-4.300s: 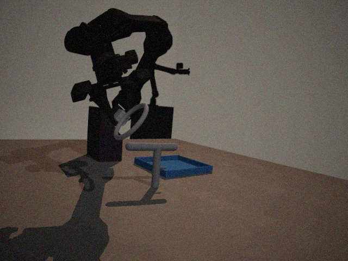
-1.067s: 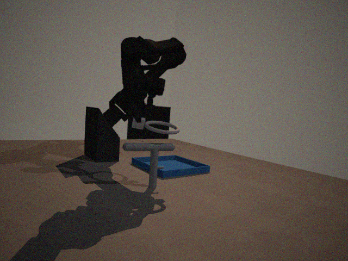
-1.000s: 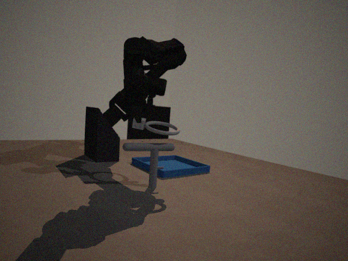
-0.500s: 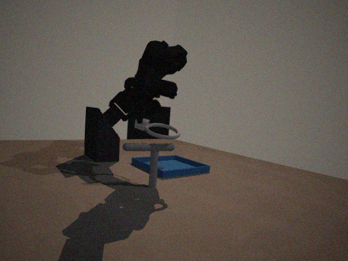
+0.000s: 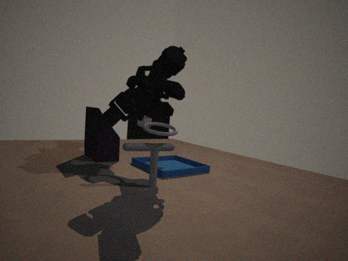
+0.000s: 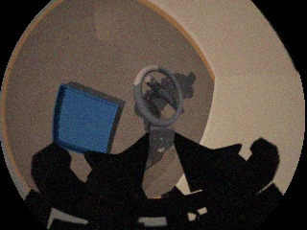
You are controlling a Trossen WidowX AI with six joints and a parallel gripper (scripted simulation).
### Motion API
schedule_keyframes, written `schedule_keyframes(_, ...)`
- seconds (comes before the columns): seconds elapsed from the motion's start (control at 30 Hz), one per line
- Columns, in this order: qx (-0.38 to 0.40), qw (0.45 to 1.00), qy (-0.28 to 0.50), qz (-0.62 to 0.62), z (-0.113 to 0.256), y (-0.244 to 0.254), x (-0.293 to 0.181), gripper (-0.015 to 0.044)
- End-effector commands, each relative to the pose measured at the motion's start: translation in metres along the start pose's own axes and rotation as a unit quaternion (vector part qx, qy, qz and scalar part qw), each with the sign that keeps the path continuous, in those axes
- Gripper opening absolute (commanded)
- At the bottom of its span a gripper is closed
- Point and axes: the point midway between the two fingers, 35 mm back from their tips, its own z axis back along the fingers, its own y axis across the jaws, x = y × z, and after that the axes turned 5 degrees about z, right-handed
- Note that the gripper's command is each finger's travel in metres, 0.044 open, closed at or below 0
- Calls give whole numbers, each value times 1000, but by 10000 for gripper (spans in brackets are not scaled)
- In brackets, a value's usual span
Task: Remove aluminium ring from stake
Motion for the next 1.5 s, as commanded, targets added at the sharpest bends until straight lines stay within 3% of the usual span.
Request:
schedule_keyframes(0.0,-27,999,15,-45,6,4,0,0)
schedule_keyframes(0.33,-85,986,31,-138,19,14,-1,0)
schedule_keyframes(0.53,-77,989,29,-126,16,20,2,0)
schedule_keyframes(1.0,-94,987,21,-125,12,94,22,0)
schedule_keyframes(1.47,-89,986,34,-140,12,190,-1,0)
